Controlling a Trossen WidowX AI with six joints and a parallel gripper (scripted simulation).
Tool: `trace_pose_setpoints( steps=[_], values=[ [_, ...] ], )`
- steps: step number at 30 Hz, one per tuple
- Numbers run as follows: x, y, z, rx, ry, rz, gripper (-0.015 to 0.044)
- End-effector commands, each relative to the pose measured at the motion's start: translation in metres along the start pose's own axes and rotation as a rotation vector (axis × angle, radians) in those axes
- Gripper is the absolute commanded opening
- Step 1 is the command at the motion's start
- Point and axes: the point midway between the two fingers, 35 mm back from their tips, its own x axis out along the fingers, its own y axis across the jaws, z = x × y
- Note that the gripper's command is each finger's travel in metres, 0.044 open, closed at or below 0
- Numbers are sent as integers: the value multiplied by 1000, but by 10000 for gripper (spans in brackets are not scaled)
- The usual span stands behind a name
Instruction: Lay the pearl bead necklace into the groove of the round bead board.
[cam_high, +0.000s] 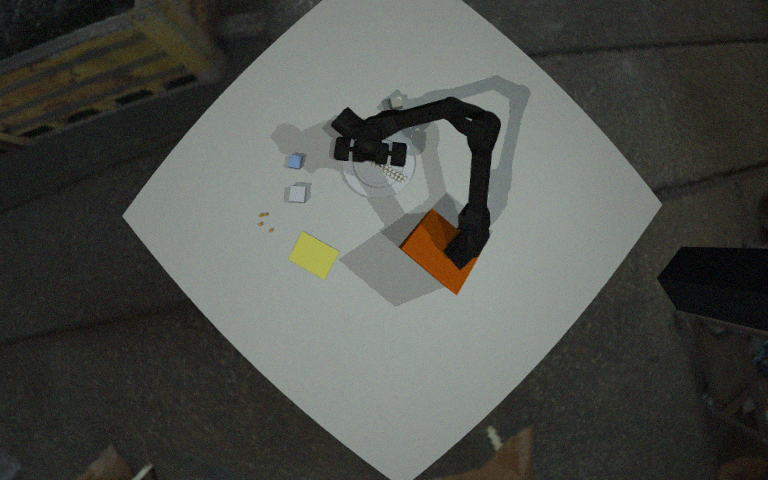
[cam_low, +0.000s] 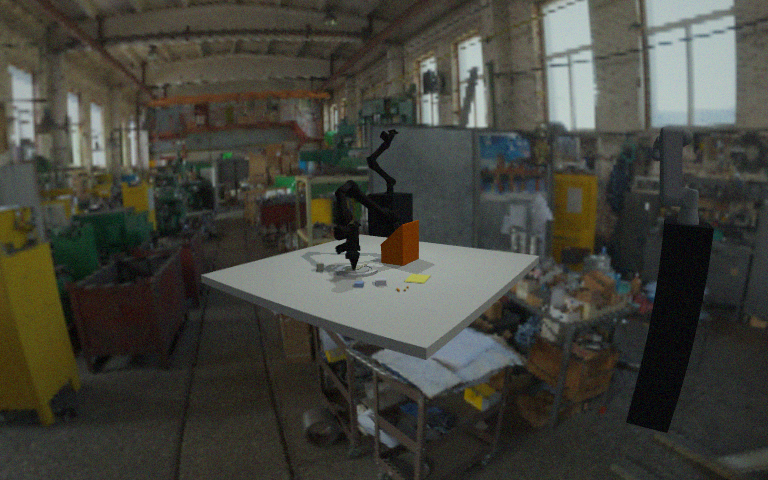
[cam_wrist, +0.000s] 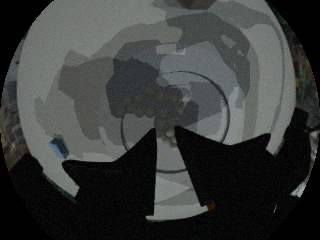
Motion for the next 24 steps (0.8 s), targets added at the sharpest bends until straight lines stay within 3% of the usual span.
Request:
trace_pose_setpoints(
  steps=[1, 5, 21, 24],
  values=[
    [0, 0, 0, 2, -1, 1, 0],
    [0, 0, 0, 2, -1, 1, 0],
    [-6, 0, 0, -7, -2, -2, 420],
    [-6, 0, 0, -7, -2, -2, 440]
  ],
)
